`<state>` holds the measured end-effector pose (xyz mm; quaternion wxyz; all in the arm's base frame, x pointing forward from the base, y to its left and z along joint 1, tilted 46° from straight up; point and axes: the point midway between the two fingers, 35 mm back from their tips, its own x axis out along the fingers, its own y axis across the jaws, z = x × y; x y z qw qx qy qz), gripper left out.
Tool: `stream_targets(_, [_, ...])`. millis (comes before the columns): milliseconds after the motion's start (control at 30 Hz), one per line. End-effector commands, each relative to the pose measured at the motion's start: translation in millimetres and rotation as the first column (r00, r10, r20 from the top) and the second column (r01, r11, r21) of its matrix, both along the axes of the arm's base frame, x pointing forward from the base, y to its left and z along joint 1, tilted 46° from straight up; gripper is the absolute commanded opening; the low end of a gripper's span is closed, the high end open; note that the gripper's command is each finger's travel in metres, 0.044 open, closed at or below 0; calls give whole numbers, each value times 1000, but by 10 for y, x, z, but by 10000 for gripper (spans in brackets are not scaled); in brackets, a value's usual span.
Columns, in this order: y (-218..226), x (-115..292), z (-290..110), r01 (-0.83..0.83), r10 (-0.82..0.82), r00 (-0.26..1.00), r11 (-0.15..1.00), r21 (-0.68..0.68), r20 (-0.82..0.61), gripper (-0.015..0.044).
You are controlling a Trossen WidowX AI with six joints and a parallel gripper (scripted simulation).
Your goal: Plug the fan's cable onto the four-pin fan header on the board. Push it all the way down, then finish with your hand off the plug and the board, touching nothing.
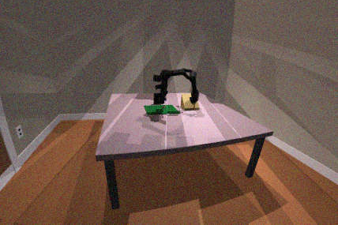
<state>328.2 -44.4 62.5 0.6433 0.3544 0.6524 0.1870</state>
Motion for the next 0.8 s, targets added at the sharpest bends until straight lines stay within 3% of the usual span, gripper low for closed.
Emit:
stream_targets(0, [-14,29,-4,76,-76,993,997,5,-87,0])
stream_targets(400, [-35,106,-49,338,-321,866,941,-24,-384,0])
stream_targets(767, [6,86,-122,337,-345,857,937,-89,-383,0])
